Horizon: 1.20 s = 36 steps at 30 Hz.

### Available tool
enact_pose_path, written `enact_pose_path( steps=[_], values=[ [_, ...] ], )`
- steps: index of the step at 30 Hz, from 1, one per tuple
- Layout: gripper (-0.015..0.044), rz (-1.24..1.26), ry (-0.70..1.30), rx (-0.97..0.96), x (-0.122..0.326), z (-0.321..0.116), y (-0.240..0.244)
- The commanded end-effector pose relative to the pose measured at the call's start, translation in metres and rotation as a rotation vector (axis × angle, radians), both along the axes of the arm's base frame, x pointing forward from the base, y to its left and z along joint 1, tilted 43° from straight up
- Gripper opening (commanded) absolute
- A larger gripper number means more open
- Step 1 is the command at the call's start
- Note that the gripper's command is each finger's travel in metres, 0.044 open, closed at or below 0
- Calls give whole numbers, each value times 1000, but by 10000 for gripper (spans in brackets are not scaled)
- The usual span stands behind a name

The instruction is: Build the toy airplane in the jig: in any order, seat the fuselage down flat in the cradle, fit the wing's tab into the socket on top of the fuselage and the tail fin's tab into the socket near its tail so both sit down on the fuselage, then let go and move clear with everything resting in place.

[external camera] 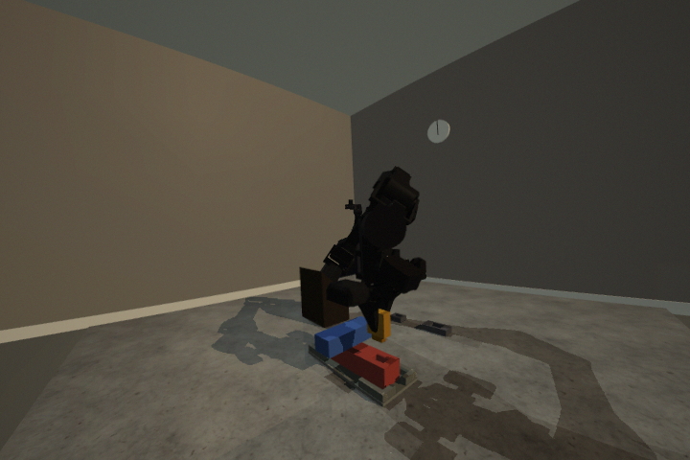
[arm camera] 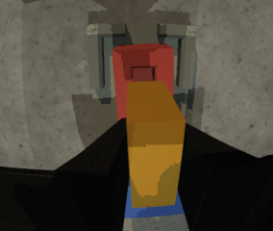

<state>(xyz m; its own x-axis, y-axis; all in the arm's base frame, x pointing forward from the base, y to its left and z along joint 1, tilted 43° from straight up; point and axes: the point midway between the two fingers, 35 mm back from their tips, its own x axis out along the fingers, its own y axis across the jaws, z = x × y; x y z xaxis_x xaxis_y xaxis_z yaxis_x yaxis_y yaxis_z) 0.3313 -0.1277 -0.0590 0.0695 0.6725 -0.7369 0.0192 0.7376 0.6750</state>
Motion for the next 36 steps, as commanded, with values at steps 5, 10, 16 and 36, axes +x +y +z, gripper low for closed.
enact_pose_path(
  steps=[5,10,16,36],
  values=[
    [65,3,-13,-7,2,0,-3],
    [65,3,-13,-7,2,0,-3],
    [65,3,-13,-7,2,0,-3],
    [65,3,-13,-7,5,-18,12]
  ],
)
